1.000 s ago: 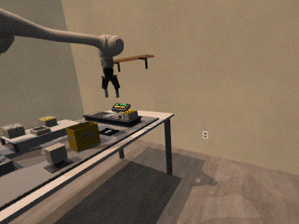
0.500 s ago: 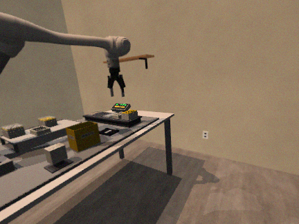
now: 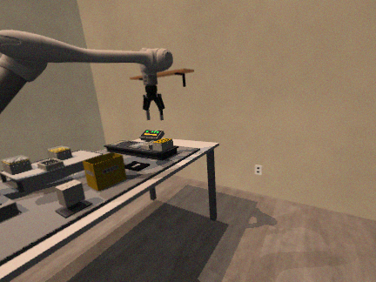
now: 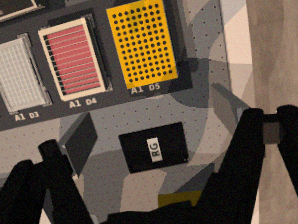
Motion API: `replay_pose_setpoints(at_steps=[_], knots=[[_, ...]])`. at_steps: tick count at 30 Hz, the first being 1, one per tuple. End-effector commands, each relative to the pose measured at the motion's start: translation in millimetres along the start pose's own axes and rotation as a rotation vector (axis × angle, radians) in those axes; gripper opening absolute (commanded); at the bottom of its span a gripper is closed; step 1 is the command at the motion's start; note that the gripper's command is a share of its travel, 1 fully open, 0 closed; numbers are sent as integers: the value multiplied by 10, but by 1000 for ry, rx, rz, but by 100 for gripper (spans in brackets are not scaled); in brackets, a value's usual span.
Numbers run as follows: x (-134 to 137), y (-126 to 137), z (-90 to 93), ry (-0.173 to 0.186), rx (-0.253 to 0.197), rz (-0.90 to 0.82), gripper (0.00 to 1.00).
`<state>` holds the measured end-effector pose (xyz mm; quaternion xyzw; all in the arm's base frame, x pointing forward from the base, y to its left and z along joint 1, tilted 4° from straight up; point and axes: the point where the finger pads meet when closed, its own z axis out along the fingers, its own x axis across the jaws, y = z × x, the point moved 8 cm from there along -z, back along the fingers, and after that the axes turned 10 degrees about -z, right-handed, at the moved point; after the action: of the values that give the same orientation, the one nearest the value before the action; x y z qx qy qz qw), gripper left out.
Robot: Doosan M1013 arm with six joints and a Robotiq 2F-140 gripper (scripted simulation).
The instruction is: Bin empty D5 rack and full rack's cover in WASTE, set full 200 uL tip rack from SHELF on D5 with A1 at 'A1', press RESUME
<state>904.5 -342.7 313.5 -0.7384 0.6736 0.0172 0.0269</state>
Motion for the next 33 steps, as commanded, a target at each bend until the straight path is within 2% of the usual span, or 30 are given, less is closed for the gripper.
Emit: replay_pose_setpoints(at_steps=[1, 11, 25, 33], knots=[[20, -114, -3, 0, 0, 0, 77], [95, -523, -3, 0, 0, 0, 77], [95, -523, -3, 0, 0, 0, 77], [95, -523, 130, 0, 0, 0, 77]])
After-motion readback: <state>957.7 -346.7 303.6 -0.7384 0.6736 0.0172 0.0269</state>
